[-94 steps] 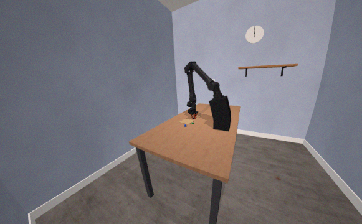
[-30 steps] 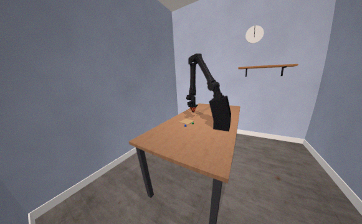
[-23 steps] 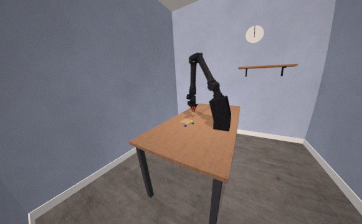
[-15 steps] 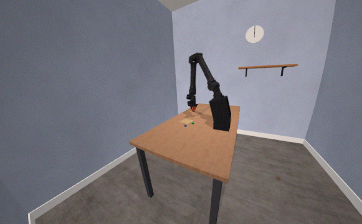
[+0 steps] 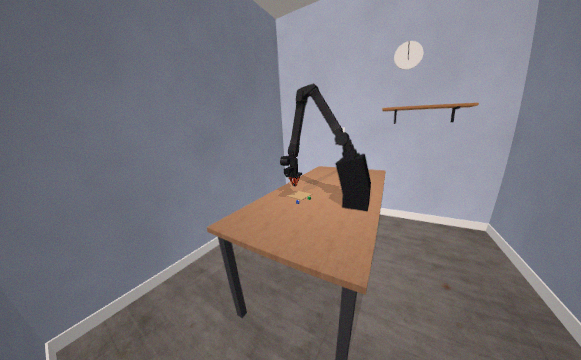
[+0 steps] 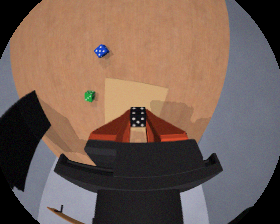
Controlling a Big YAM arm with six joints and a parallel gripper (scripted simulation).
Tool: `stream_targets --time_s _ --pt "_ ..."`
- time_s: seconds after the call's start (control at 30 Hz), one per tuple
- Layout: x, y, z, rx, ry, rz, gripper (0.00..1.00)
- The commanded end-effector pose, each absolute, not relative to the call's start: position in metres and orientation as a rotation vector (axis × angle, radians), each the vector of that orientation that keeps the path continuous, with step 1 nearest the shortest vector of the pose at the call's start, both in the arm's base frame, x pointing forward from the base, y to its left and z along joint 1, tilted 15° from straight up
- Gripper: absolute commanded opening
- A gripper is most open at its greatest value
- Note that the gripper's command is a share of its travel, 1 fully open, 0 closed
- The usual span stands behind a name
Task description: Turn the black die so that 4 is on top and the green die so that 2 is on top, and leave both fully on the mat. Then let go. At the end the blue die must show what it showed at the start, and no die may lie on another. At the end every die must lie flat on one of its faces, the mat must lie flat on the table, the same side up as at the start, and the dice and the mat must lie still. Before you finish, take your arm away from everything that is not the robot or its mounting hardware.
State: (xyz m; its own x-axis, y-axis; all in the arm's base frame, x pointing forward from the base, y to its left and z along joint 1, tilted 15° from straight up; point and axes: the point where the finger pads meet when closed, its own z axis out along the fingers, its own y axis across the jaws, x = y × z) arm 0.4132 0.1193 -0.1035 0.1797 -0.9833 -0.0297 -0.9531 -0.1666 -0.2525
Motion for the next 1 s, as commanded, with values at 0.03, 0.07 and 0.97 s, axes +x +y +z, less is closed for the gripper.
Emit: stream_targets --time_s 0.03,0.07,0.97 --pt "0.409 0.172 -0.104 -2.110 2.032 -0.196 0.14" --pt "0.405 0.190 -0.103 -2.104 2.033 -0.197 0.14" --pt "0.390 0.222 -0.102 -1.652 1.394 0.660 0.14"
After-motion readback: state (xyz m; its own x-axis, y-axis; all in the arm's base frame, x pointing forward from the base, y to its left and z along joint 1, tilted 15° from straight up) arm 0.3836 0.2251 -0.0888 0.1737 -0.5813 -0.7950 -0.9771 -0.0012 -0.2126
